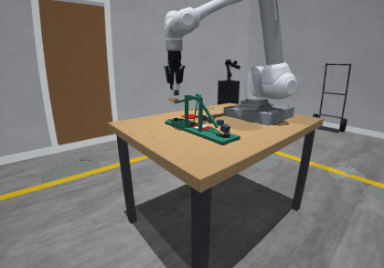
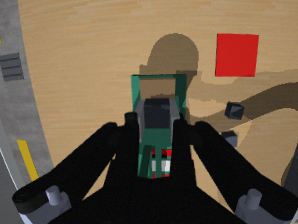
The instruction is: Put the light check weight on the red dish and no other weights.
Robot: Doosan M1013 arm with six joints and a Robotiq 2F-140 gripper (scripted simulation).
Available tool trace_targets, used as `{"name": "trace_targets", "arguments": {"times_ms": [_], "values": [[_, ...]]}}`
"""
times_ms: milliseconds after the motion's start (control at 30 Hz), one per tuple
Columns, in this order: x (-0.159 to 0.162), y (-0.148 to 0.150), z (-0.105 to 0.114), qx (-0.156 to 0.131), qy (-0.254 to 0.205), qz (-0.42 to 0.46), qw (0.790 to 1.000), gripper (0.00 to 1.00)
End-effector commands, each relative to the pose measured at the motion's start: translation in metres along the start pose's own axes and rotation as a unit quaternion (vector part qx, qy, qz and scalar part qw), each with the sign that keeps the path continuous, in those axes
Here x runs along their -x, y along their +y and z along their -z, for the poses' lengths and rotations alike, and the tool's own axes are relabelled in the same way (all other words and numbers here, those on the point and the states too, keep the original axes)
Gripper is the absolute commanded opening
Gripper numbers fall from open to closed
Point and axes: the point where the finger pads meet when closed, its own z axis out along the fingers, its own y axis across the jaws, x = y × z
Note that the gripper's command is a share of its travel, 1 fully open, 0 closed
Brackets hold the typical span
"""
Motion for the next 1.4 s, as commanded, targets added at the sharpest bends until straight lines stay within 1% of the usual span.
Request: {"name": "trace_targets", "arguments": {"times_ms": [0, 300, 533, 633, 900, 1000, 1033, 1100, 1200, 1367], "values": [[0.0, 0.0, 0.0, 0.0, 0.0, 0.0, 1.0, 0.24], [0.0, 0.0, 0.0, 0.0, 0.0, 0.002, 1.0, 0.24], [0.0, 0.005, 0.0, 0.0, 0.0, 0.031, 1.0, 0.24], [0.0, 0.031, 0.0, 0.0, 0.0, 0.033, 0.999, 0.24], [0.0, 0.122, 0.0, 0.0, 0.0, 0.033, 0.999, 0.24], [0.0, 0.148, 0.0, 0.0, 0.0, 0.033, 0.999, 0.24], [0.0, 0.154, 0.0, 0.0, 0.0, 0.033, 0.999, 0.24], [0.0, 0.154, 0.0, 0.0, 0.0, 0.033, 0.999, 0.24], [0.0, 0.167, 0.0, 0.0, 0.0, 0.033, 0.999, 0.24], [0.0, 0.17, 0.0, 0.0, 0.0, 0.033, 0.999, 0.24]]}}
